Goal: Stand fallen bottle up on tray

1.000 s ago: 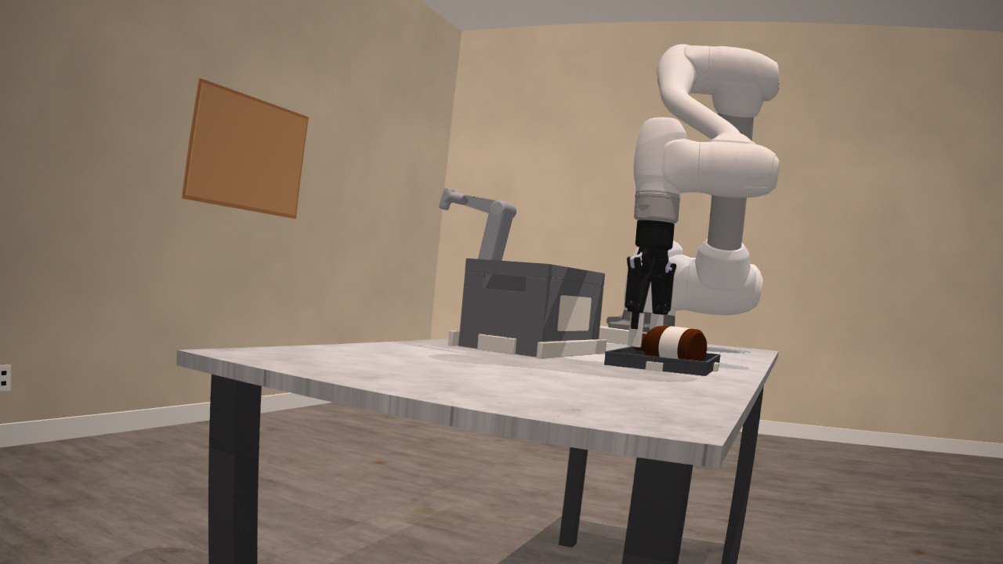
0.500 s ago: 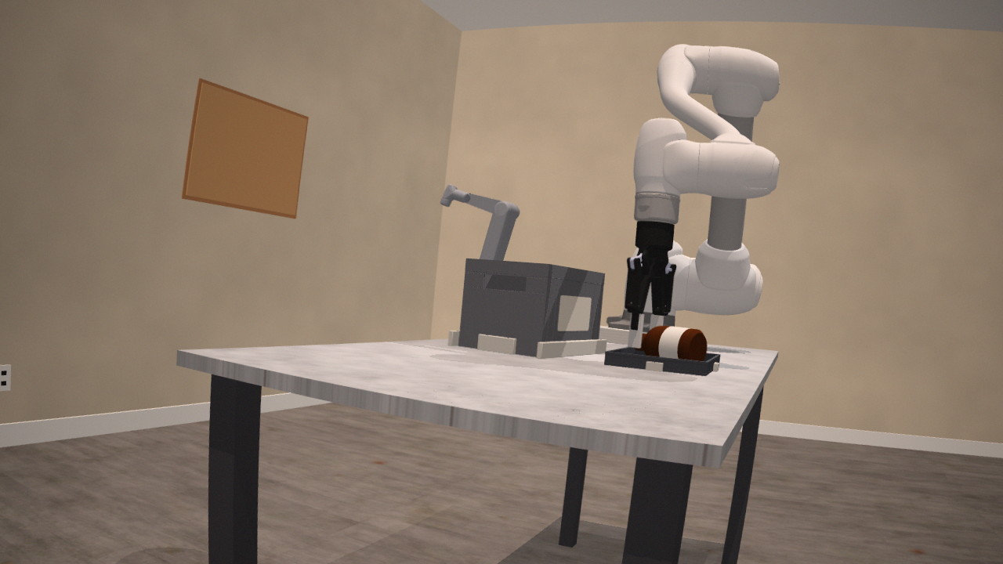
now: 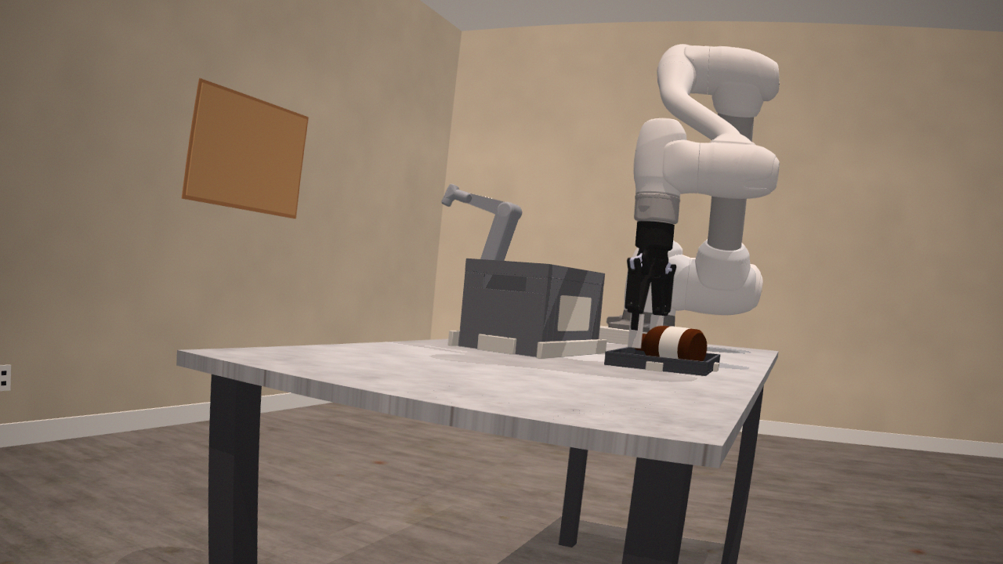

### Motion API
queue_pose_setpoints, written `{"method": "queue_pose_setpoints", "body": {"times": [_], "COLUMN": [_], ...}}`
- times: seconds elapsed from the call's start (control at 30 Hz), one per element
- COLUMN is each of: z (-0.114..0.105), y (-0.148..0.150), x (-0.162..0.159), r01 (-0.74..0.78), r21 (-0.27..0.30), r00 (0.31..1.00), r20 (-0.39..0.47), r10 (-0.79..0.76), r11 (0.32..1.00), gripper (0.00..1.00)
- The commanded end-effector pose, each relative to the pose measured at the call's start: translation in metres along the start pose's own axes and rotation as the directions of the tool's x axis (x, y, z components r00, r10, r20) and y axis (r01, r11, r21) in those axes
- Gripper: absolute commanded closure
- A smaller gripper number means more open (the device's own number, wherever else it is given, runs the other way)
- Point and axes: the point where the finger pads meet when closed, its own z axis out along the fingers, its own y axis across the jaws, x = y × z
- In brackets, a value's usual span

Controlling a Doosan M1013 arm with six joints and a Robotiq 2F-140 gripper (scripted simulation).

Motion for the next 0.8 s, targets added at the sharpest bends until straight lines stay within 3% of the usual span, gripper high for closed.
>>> {"method": "queue_pose_setpoints", "body": {"times": [0.0,0.37,0.4,0.77], "z": [0.0036,0.0036,0.0036,0.0036], "y": [-0.0033,-0.0033,-0.0033,-0.0033], "x": [0.0007,0.0007,0.0007,0.0007], "r01": [-0.004,-0.004,-0.004,-0.004], "r21": [0.005,0.005,0.005,0.005], "r00": [1.0,1.0,1.0,1.0], "r20": [-0.003,-0.003,-0.003,-0.003], "r10": [0.004,0.004,0.004,0.004], "r11": [1.0,1.0,1.0,1.0], "gripper": [0.56,0.56,0.9,0.9]}}
